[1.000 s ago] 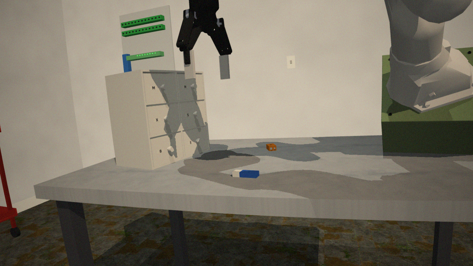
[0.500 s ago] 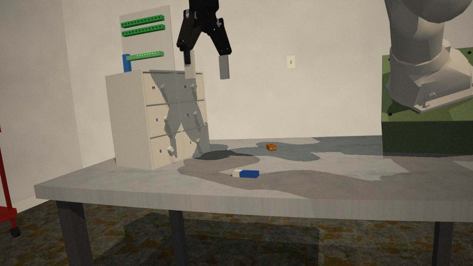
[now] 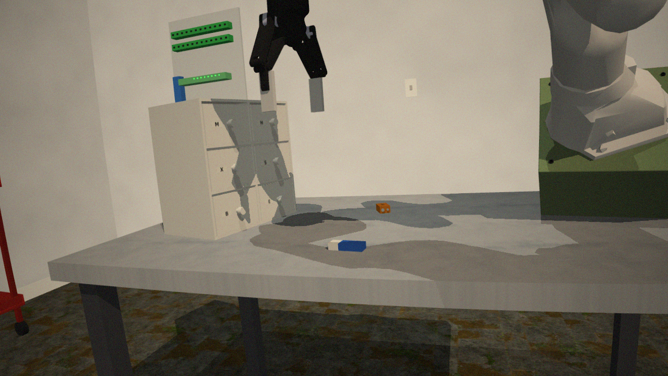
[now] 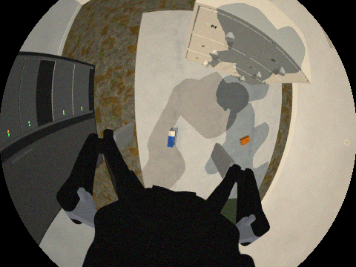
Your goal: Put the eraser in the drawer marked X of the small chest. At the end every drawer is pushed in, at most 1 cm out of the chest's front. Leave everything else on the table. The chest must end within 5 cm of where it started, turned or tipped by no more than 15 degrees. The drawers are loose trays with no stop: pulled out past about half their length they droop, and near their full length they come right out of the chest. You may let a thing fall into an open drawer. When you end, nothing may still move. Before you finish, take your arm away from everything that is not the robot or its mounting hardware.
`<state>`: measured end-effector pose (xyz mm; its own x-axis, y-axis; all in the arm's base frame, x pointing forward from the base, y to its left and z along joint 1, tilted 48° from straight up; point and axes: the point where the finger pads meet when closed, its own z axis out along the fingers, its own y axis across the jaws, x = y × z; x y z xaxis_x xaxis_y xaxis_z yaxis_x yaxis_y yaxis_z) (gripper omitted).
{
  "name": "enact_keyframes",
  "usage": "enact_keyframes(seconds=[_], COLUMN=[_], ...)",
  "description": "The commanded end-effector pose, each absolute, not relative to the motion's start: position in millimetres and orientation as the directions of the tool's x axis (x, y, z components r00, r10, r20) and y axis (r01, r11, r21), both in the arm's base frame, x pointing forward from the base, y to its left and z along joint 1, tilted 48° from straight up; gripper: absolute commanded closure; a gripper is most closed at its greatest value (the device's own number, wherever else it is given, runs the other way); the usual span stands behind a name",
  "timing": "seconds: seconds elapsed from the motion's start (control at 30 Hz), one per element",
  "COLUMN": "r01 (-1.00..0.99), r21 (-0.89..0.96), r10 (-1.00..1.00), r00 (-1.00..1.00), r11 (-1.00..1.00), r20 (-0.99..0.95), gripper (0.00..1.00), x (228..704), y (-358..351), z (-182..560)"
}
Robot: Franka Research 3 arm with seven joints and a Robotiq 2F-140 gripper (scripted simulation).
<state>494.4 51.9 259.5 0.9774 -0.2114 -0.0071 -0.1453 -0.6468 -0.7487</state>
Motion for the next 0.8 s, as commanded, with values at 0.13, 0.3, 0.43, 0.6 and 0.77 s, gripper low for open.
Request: enact_keyframes(seconds=[0.13,0.3,0.43,0.6,0.77], r01=[-0.145,-0.145,-0.145,-0.147,-0.153], r21=[-0.749,-0.749,-0.749,-0.749,-0.749], r10=[-0.211,-0.211,-0.211,-0.212,-0.216], r00=[0.977,0.977,0.977,0.977,0.976], r11=[-0.647,-0.647,-0.647,-0.646,-0.645], r20=[-0.007,-0.007,-0.007,-0.008,-0.013], gripper=[0.0,0.0,0.0,0.0,0.0], x=[494.4,494.4,494.4,494.4,494.4], y=[51.8,51.8,51.8,51.7,51.5], z=[259.5,259.5,259.5,259.5,259.3])
